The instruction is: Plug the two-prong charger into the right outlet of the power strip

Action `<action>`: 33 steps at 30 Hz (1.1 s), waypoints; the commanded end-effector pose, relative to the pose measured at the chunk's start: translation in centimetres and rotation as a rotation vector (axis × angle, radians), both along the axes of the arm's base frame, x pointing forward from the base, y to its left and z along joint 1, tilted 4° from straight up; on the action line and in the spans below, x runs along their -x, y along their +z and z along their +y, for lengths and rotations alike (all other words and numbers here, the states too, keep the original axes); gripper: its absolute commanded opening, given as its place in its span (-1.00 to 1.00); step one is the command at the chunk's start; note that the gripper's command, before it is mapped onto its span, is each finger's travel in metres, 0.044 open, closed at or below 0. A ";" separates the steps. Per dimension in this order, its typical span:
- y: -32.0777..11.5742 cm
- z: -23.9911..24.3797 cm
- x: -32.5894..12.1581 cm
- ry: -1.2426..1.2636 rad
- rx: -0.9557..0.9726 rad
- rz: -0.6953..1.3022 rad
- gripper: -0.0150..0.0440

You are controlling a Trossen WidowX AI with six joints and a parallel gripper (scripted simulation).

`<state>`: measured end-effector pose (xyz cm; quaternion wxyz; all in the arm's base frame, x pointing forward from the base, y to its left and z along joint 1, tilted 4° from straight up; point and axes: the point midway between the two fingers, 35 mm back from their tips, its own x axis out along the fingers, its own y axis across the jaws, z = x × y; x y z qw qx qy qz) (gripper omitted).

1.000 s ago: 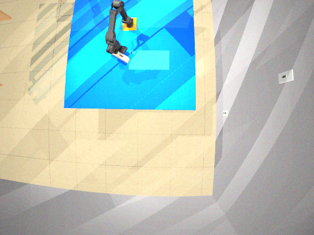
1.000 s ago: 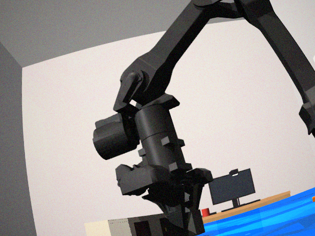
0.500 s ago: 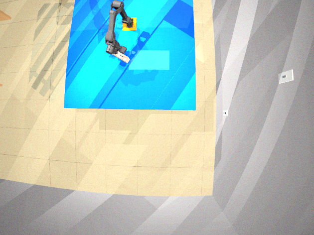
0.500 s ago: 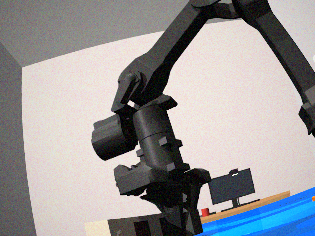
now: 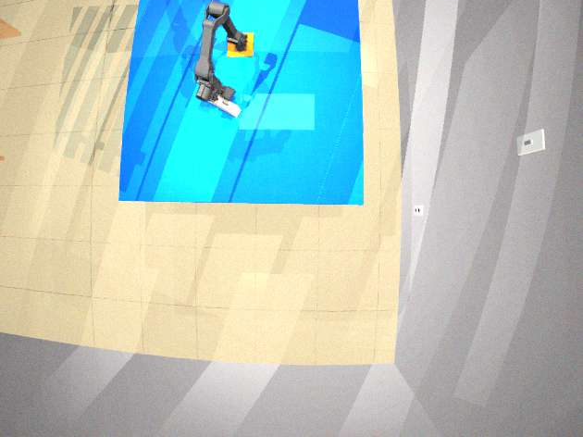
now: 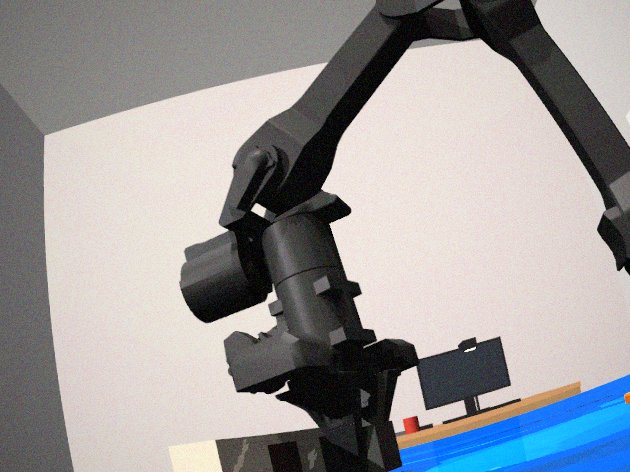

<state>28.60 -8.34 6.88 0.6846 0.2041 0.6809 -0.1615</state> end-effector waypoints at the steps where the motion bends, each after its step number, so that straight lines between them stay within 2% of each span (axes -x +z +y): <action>1: 0.0 -0.4 -0.8 -0.001 0.012 -0.022 -0.49; 33: -0.1 -0.2 -0.4 -0.001 0.011 -0.021 -0.49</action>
